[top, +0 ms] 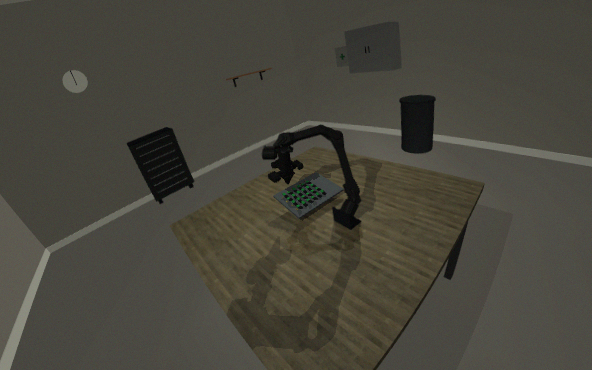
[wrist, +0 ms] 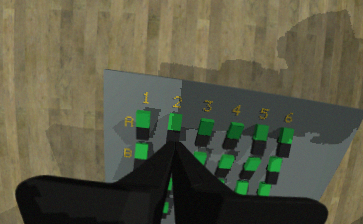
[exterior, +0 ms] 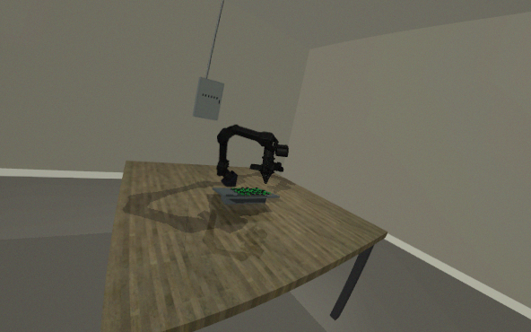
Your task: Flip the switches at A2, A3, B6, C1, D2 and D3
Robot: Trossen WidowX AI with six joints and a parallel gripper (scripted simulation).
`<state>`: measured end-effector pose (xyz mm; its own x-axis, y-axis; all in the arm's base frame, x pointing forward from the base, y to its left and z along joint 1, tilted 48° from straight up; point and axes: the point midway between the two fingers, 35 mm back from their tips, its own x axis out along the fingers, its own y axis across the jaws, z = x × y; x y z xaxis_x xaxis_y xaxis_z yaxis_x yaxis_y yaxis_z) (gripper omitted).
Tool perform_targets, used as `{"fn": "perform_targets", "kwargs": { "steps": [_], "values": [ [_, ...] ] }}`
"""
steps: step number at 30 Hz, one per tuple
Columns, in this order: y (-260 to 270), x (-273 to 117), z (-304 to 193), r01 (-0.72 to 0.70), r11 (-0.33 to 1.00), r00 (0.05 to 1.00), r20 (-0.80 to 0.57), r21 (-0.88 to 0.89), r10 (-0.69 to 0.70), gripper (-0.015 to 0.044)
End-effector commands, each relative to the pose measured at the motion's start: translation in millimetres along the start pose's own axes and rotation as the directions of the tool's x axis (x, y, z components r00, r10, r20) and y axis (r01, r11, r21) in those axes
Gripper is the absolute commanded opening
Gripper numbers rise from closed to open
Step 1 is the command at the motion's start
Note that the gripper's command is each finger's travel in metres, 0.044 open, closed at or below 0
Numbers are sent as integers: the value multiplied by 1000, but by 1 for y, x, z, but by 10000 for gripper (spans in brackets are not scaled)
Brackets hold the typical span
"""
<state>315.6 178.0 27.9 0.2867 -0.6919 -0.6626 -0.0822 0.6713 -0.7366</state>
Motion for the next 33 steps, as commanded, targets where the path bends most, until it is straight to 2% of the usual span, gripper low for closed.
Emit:
{"fn": "perform_targets", "kwargs": {
  "steps": [1,6,9,12,17,33],
  "values": [
    [-1,-13,-1,-4,1000,1000,0,7,4,0],
    [-4,-13,-1,-4,1000,1000,0,7,4,0],
    [-31,-12,-1,-3,1000,1000,-1,6,3,0],
    [-34,-12,-1,-2,1000,1000,-1,6,2,0],
    [-34,23,0,-1,1000,1000,-26,7,2,0],
    [-34,39,0,-1,1000,1000,-26,7,1,0]
  ]
}}
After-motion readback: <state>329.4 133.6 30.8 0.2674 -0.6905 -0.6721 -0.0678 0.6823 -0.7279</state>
